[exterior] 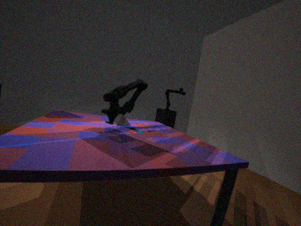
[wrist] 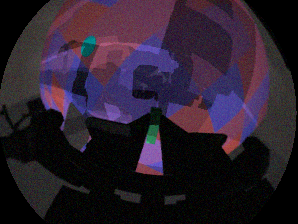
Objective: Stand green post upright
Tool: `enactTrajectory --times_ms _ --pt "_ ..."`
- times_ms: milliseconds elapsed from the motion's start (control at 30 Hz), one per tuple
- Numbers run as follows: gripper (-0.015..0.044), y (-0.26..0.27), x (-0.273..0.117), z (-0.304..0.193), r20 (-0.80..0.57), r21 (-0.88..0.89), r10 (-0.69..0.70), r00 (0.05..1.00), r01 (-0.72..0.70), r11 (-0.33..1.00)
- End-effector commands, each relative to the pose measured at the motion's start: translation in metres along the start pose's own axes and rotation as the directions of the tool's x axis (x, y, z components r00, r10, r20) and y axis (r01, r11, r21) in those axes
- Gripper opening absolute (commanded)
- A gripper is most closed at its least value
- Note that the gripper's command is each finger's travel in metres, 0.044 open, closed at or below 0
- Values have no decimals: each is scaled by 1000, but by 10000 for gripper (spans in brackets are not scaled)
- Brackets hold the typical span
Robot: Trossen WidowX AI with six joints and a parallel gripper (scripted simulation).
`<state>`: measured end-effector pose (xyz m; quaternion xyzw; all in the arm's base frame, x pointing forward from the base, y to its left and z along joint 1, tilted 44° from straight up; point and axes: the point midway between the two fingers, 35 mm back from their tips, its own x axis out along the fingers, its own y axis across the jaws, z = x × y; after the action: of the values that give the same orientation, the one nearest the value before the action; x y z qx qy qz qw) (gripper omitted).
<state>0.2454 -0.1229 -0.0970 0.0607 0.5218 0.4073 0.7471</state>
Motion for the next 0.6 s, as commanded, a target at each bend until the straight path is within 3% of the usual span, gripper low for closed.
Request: enactTrajectory --times_ms 0,567 --pt "23 -1 -14 0 -5 -9 -3 1000 2 1000" --pt "23 5 -69 -2 -4 -9 0 1000 0 1000"
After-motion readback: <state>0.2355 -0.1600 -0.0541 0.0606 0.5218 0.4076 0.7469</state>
